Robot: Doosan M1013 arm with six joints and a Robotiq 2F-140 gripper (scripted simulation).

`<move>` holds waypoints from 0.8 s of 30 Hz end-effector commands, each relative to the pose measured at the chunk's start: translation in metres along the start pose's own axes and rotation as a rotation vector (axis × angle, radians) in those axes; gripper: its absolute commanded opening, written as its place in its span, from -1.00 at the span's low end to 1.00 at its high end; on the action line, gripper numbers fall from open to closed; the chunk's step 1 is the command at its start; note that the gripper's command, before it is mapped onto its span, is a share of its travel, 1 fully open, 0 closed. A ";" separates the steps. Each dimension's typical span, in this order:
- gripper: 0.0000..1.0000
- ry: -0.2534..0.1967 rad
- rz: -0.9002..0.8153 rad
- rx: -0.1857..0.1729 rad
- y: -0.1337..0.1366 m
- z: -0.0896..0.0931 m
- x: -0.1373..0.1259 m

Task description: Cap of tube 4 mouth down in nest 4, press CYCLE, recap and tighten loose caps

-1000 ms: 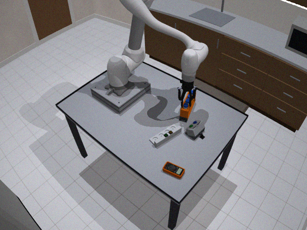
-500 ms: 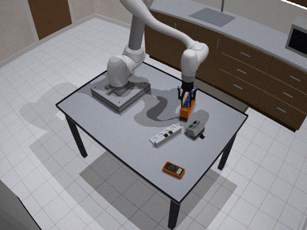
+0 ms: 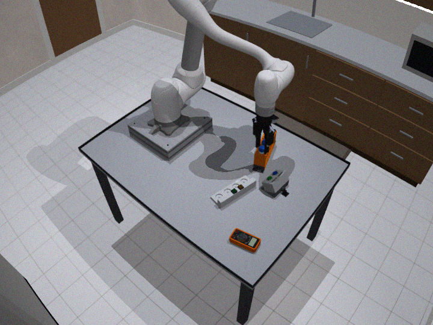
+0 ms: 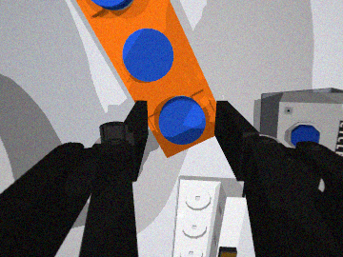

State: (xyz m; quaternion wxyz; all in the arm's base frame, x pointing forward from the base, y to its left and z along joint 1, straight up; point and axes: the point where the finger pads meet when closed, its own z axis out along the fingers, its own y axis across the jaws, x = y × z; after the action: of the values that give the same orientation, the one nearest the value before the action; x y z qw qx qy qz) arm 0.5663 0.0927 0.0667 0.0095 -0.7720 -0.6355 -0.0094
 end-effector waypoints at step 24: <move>-0.41 -0.027 -0.250 0.000 0.001 -0.001 0.001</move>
State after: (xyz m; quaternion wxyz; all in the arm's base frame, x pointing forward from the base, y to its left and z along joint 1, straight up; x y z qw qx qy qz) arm 0.5665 0.0931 0.0669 -0.0035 -0.7362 -0.6767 0.0024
